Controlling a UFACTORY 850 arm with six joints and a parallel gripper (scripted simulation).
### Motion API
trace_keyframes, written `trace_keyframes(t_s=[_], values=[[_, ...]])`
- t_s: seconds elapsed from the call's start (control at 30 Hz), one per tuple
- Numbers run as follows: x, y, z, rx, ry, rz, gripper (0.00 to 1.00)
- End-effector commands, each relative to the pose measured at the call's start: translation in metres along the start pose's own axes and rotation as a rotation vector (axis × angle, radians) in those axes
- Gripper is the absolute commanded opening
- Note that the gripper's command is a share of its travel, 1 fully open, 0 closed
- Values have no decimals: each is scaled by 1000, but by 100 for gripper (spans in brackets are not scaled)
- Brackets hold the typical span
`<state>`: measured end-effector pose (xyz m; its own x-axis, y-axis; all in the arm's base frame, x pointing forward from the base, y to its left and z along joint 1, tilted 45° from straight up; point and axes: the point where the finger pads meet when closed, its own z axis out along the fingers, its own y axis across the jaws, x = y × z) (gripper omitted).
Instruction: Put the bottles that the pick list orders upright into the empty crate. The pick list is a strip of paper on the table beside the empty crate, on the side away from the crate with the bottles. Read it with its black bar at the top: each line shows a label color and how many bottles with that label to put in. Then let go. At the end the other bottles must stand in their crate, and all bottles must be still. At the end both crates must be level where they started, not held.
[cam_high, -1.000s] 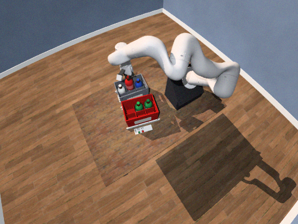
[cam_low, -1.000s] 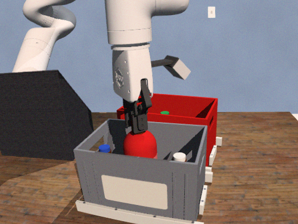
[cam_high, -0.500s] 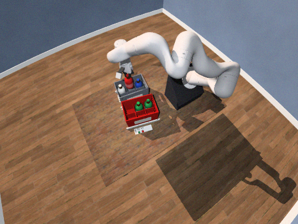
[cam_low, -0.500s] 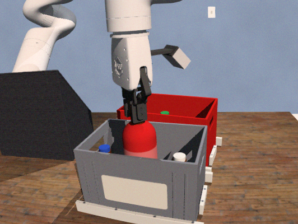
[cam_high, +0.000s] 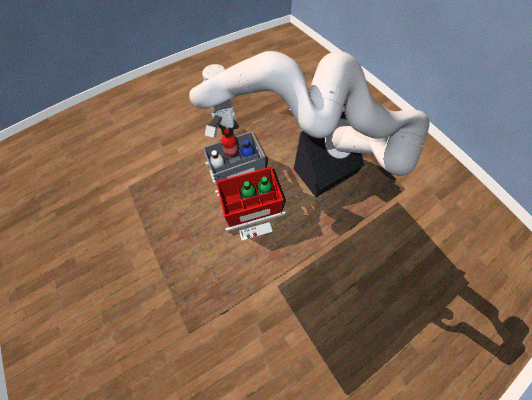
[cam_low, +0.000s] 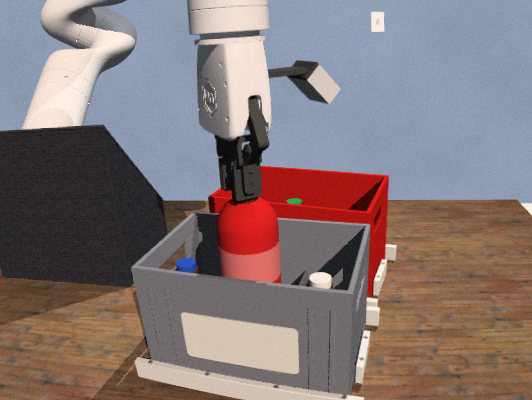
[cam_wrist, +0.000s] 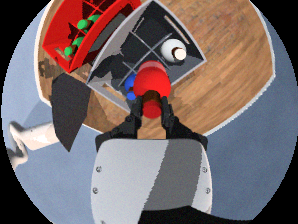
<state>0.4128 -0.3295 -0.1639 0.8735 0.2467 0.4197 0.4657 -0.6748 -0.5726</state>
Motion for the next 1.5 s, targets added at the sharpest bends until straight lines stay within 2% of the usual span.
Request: trace_keyframes(t_s=[0.0, 1.0, 1.47], values=[[0, 1, -7, -2, 0, -1, 0], [0, 1, -54, -2, 0, -1, 0], [6, -2, -54, -2, 0, -1, 0]])
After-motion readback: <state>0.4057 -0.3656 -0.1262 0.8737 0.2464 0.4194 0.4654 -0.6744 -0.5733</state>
